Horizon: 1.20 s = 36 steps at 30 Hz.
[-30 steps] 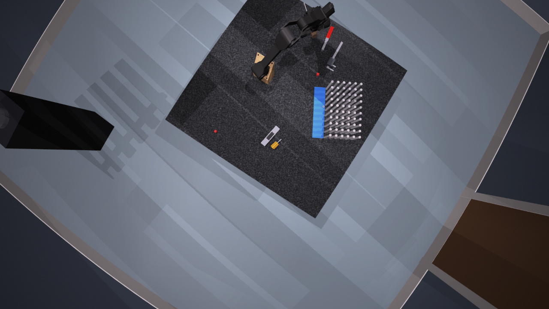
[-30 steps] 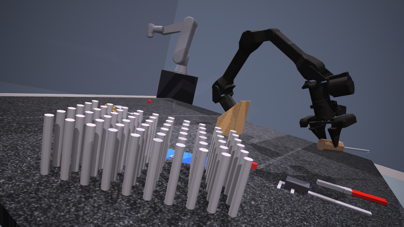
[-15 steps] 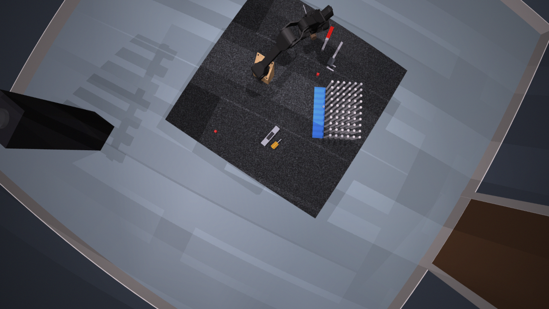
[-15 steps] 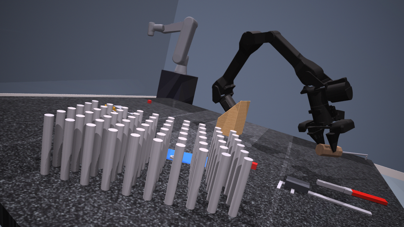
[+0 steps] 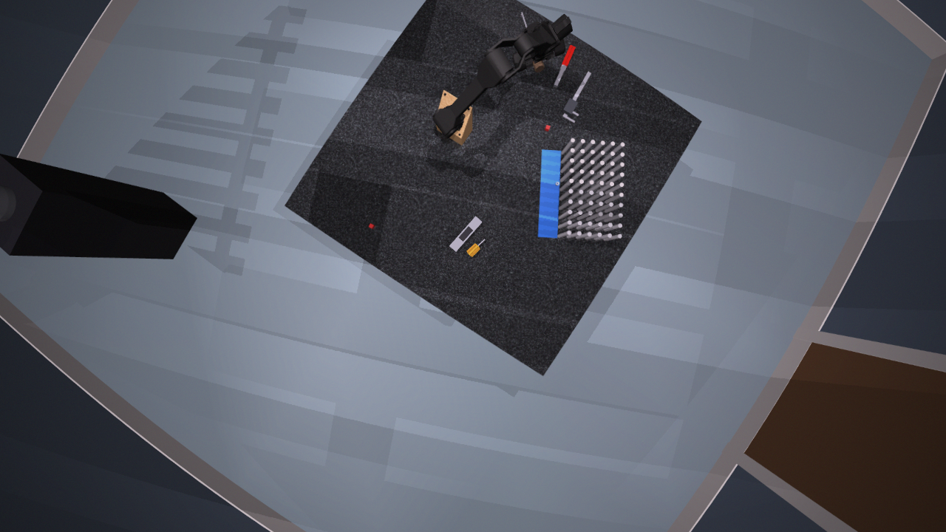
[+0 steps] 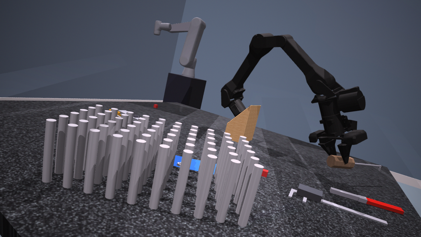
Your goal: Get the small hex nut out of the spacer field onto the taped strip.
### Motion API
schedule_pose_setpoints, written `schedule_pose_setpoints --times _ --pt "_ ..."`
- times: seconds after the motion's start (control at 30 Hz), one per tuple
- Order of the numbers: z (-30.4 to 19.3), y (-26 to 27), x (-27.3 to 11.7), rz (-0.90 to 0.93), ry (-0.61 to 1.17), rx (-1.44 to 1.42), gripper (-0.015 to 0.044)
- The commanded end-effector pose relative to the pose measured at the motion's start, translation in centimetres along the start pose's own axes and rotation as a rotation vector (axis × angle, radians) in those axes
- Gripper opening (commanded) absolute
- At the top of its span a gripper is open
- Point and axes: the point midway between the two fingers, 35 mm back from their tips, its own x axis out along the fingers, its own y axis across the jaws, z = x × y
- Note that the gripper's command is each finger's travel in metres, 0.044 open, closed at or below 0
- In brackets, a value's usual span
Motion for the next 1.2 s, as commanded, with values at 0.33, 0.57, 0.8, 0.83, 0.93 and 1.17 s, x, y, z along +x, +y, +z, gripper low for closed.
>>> schedule_pose_setpoints --times 0.33,0.57,0.8,0.83,0.93,1.17 --pt "-0.7 0.7 1.4 0.000 0.002 -0.003 0.0000" --pt "-1.0 1.0 2.0 0.000 0.002 -0.003 0.0000" --pt "-1.3 1.4 2.6 0.001 0.002 -0.003 0.0000" --pt "-1.4 1.5 2.7 0.001 0.002 -0.003 0.0000" --pt "-1.5 1.6 3.0 0.001 0.002 -0.003 0.0000" --pt "-1.8 2.0 3.5 0.001 0.003 -0.003 0.0000"
